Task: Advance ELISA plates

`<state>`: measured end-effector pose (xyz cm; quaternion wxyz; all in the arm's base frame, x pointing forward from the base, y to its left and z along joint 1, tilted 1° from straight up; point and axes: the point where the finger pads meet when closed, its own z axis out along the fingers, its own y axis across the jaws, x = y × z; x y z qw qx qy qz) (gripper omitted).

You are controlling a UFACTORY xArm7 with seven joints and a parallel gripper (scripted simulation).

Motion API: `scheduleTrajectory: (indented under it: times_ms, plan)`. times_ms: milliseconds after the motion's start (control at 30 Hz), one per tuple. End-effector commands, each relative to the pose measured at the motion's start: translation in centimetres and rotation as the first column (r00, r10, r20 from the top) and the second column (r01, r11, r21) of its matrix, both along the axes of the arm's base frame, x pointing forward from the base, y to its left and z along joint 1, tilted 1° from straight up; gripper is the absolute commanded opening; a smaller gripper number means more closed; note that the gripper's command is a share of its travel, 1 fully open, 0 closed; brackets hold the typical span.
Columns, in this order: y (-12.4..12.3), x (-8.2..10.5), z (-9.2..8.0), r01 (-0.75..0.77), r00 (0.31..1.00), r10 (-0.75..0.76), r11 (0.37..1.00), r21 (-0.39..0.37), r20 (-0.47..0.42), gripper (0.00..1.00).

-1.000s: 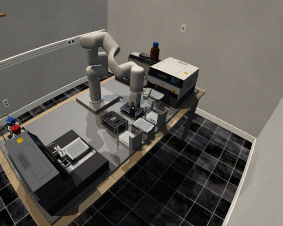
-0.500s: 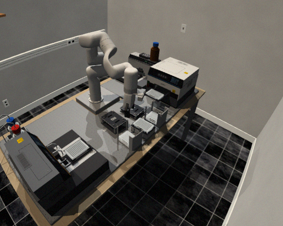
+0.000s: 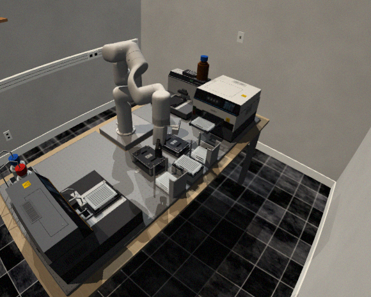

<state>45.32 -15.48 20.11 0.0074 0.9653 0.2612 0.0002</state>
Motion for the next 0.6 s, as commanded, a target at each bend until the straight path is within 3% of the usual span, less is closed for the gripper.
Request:
scheduleTrajectory:
  times_ms: [0, 567]
  plan:
    - [-1.3, -0.4, 0.2, -0.116, 0.993, 0.116, 0.993, -0.002, 0.003, 1.00]
    - [-5.6, -2.3, 0.2, -0.167, 0.986, 0.167, 0.986, -0.002, 0.002, 1.00]
